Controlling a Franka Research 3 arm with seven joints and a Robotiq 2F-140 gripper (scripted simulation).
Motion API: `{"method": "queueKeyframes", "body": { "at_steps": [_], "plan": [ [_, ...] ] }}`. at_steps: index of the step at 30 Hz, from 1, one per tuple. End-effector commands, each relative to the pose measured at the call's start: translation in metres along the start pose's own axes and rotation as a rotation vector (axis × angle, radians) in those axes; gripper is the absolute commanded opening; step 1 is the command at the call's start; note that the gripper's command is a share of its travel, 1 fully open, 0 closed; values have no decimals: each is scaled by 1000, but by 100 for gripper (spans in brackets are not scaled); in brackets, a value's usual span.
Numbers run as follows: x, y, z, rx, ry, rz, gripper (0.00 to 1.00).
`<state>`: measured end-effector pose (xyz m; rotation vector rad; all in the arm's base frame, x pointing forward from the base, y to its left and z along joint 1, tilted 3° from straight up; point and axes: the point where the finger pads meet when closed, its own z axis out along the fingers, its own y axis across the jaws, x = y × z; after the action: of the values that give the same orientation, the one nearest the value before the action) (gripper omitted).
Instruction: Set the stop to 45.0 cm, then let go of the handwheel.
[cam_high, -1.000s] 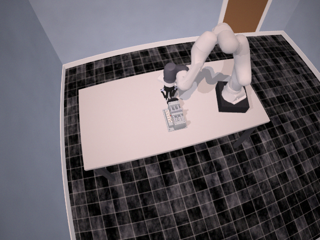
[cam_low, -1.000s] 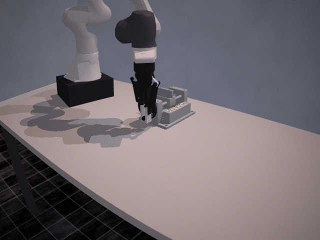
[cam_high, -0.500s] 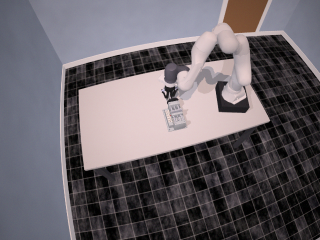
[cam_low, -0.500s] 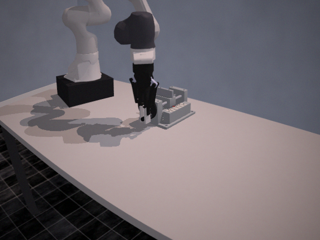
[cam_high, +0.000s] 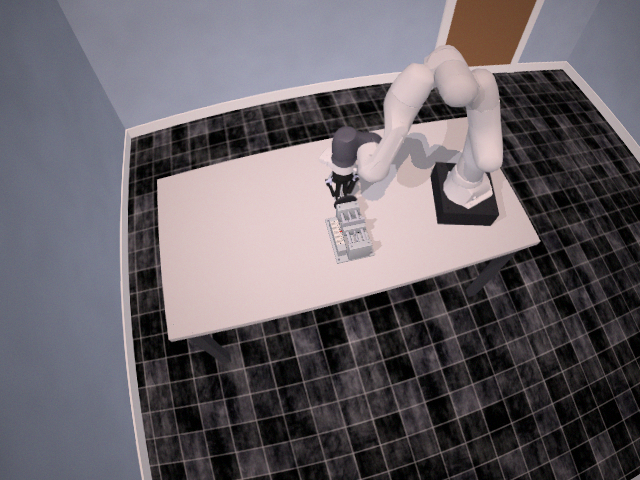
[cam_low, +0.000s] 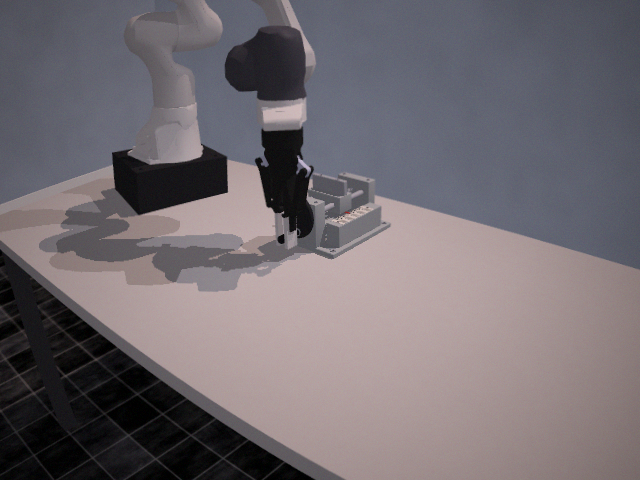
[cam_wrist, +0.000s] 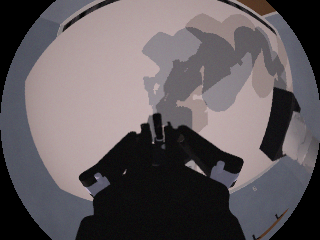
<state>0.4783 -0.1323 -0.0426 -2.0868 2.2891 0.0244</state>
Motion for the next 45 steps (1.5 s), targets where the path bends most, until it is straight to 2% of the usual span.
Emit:
{"method": "queueKeyframes", "body": {
  "at_steps": [1,26,45],
  "plan": [
    [0,7,2,-7,-1,-5,4],
    [0,31,-4,-7,-1,-5,4],
    [0,44,-25,-7,-1,-5,4]
  ]
}}
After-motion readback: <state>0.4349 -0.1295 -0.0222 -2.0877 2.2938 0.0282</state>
